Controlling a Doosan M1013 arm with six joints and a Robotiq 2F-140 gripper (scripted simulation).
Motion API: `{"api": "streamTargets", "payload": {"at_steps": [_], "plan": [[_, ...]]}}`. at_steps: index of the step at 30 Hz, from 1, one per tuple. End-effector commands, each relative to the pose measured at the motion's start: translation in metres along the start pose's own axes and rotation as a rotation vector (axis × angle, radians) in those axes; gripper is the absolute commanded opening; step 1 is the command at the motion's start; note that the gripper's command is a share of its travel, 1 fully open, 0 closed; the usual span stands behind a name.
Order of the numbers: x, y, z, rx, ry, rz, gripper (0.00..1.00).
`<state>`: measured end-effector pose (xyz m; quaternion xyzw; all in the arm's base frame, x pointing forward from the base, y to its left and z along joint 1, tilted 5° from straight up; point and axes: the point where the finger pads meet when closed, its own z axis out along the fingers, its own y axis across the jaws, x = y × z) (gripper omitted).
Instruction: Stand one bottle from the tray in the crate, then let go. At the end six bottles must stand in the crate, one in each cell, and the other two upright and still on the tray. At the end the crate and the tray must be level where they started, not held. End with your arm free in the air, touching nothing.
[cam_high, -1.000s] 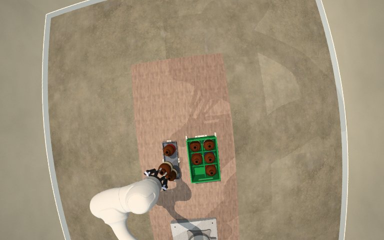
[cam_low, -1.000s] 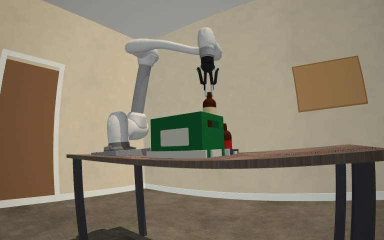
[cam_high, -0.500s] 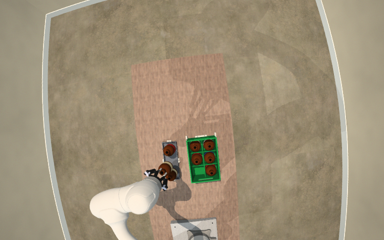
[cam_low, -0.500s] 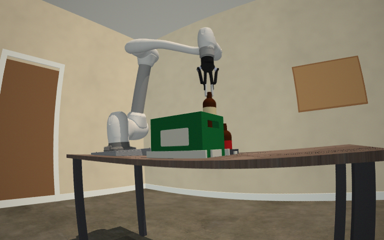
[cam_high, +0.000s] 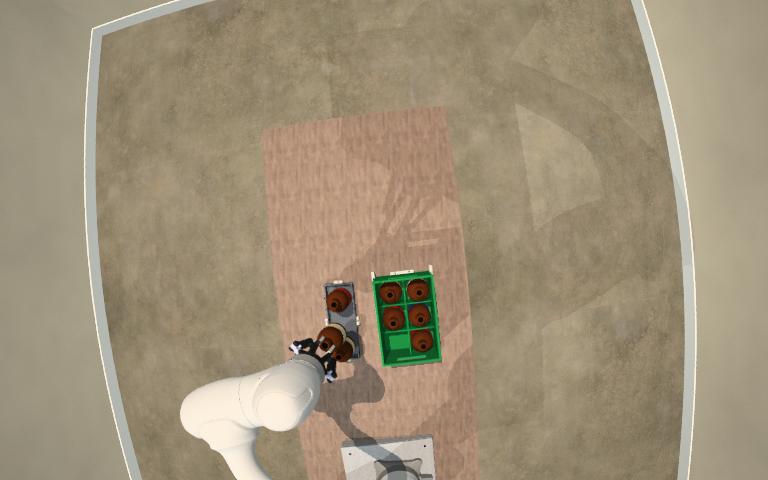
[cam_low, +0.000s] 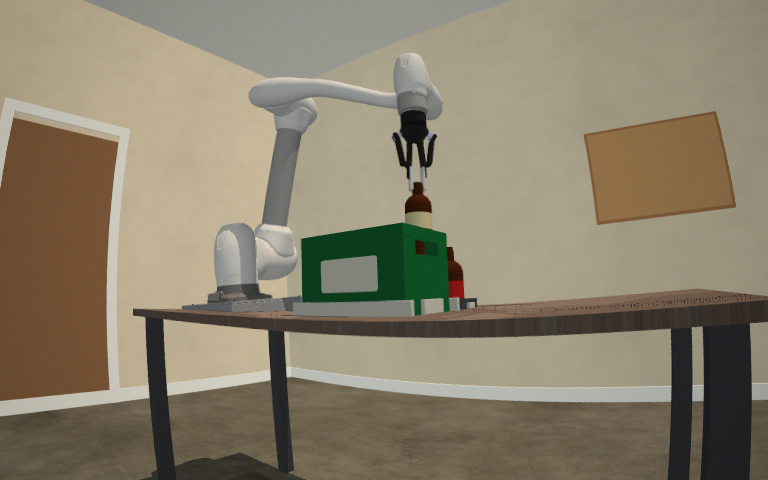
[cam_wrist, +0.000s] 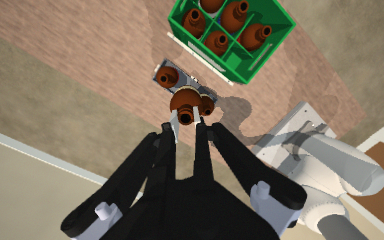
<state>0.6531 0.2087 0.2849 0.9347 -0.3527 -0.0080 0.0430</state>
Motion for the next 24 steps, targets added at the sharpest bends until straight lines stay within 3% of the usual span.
{"api": "streamTargets", "payload": {"at_steps": [1,24], "plan": [[0.000,0.006,-0.003,0.004,-0.005,0.000,0.00],[0.014,0.038,-0.003,0.004,-0.005,0.000,0.00]]}}
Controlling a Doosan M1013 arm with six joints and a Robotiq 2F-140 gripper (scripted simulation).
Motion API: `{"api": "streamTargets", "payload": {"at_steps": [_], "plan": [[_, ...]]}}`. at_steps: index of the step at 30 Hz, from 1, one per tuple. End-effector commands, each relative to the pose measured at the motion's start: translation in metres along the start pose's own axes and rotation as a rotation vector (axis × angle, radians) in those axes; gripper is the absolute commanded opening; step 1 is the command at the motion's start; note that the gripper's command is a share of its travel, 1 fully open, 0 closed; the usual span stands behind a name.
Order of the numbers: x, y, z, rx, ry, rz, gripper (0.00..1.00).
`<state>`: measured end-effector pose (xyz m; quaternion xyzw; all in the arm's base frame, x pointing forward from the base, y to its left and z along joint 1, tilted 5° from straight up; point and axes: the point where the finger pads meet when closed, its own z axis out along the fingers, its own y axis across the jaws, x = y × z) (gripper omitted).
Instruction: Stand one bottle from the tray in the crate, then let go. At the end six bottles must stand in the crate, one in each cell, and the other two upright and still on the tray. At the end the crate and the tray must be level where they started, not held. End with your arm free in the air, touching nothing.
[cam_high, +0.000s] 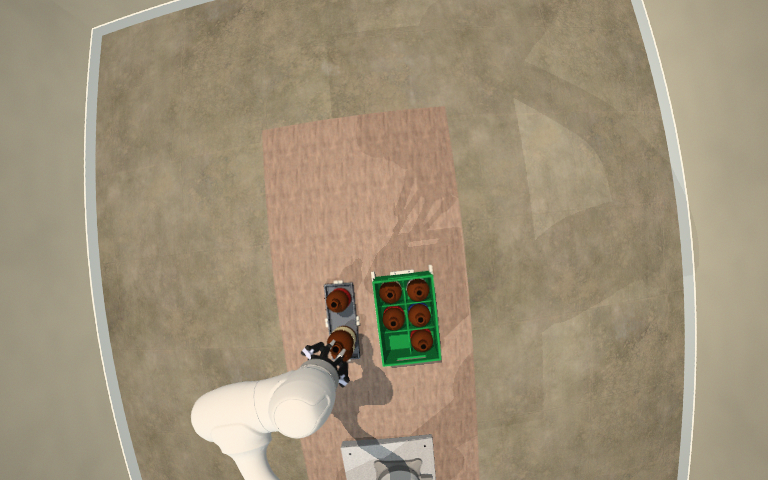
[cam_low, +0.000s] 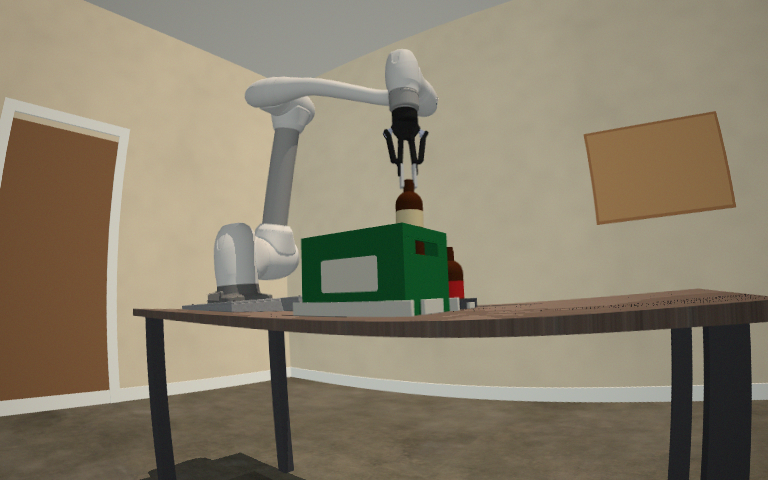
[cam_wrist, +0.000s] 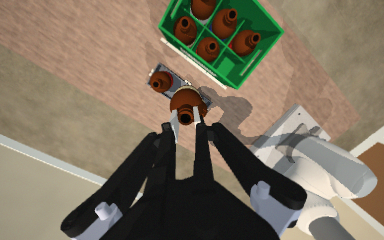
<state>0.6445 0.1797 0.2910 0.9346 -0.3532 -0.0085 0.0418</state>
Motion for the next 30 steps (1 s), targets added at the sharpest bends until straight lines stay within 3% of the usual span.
{"api": "streamTargets", "payload": {"at_steps": [1,30], "plan": [[0.002,0.012,0.001,0.003,-0.003,-0.001,0.00],[0.026,0.067,0.001,0.003,-0.003,-0.001,0.00]]}}
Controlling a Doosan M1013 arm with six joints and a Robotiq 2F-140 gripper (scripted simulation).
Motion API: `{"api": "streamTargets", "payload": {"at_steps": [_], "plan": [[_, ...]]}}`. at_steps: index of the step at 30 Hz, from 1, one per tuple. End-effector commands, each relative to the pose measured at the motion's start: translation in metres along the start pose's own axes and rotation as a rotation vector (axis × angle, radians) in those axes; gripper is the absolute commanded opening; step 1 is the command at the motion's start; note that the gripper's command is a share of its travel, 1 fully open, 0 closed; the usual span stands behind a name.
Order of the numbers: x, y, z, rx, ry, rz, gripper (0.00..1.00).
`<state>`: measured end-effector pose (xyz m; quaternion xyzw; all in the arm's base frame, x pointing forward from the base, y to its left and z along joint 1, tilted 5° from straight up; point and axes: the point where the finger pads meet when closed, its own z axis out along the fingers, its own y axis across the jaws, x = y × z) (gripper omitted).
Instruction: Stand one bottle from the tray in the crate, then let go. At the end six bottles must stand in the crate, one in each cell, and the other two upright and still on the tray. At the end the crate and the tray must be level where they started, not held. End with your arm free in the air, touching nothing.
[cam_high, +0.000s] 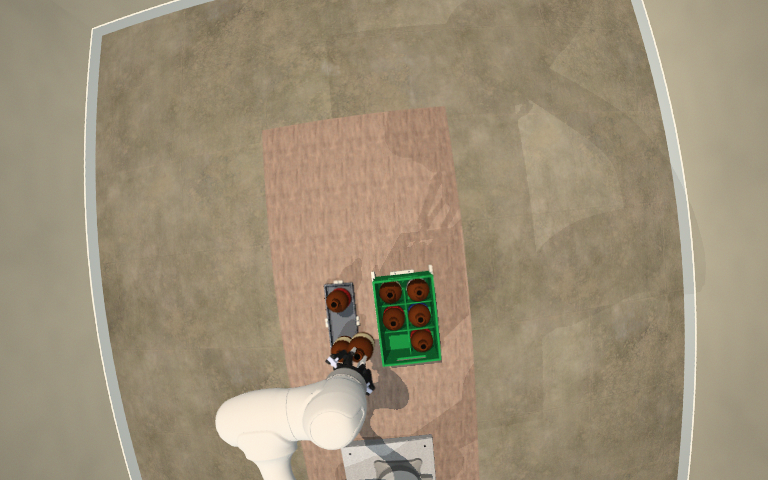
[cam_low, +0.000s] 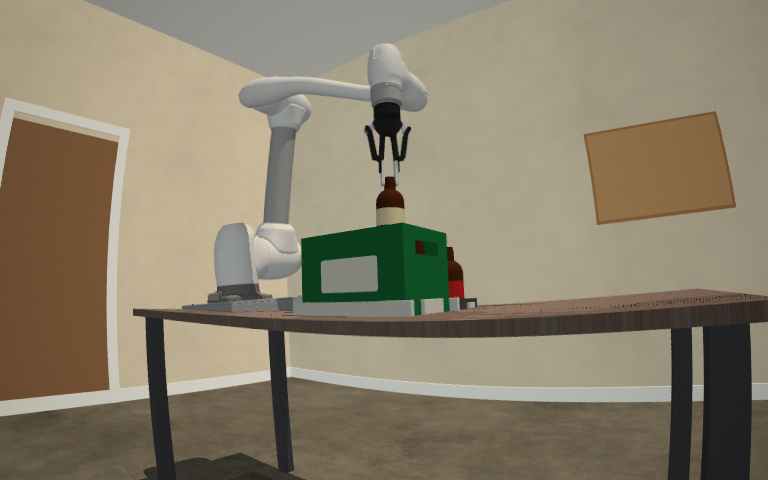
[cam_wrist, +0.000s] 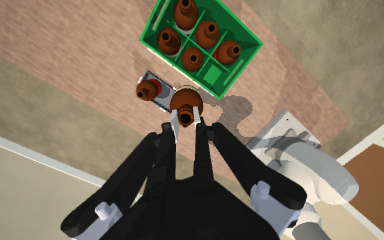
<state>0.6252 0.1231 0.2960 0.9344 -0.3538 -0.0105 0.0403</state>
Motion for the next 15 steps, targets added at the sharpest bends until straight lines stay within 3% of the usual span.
{"api": "streamTargets", "payload": {"at_steps": [1,15], "plan": [[0.004,0.014,0.001,0.001,0.002,-0.002,0.00],[0.015,0.040,0.001,0.001,0.002,-0.002,0.00]]}}
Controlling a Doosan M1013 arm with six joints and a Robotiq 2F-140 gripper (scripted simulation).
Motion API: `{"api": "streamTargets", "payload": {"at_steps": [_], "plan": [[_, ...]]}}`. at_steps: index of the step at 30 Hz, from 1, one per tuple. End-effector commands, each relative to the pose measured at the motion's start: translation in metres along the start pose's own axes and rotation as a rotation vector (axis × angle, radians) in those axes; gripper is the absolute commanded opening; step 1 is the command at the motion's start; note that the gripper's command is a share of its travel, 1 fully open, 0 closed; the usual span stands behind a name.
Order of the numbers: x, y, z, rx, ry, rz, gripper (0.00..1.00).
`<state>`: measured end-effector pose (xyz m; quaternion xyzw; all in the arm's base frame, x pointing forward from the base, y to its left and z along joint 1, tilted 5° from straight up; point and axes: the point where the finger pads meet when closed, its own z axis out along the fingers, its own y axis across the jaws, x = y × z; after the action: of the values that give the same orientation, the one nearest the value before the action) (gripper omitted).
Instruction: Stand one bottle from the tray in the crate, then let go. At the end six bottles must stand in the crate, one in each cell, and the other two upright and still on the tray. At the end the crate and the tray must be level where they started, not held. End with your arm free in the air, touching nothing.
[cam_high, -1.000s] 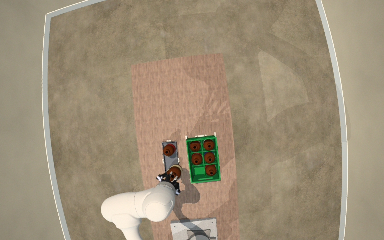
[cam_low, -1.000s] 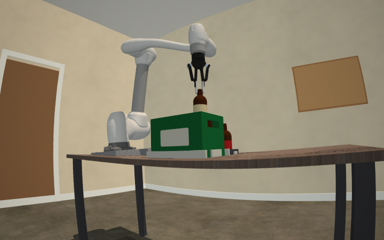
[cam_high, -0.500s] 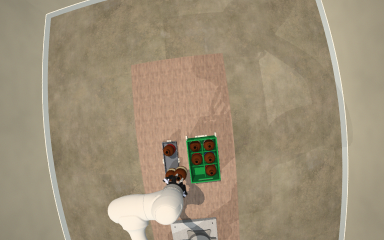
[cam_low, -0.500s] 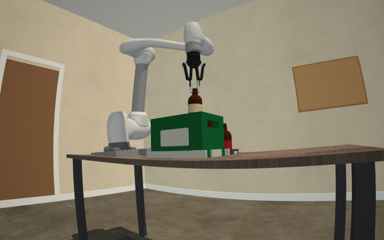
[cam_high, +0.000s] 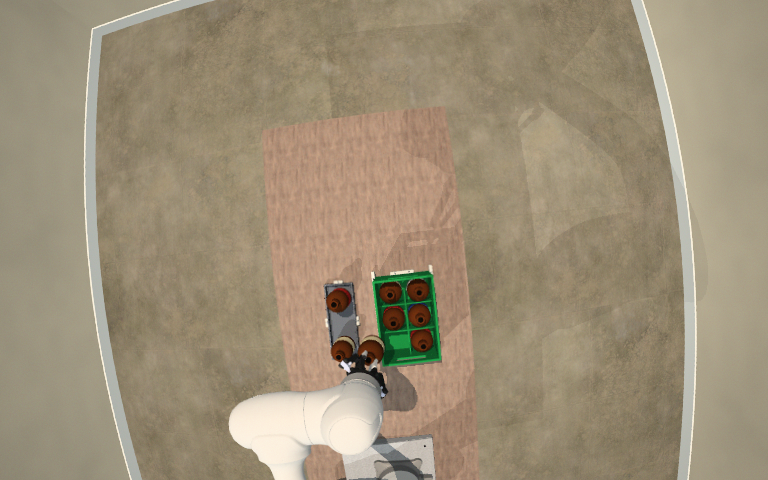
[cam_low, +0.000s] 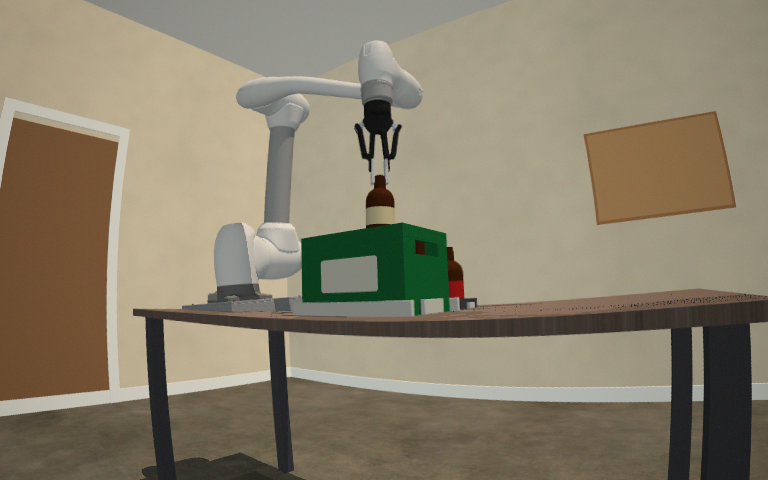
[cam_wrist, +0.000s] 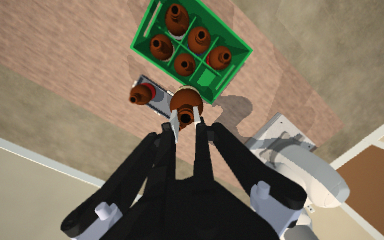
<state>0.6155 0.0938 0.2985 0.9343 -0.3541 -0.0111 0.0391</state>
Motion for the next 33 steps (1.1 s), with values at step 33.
{"api": "streamTargets", "payload": {"at_steps": [33], "plan": [[0.022,0.055,0.001,-0.001,0.004,-0.003,0.00]]}}
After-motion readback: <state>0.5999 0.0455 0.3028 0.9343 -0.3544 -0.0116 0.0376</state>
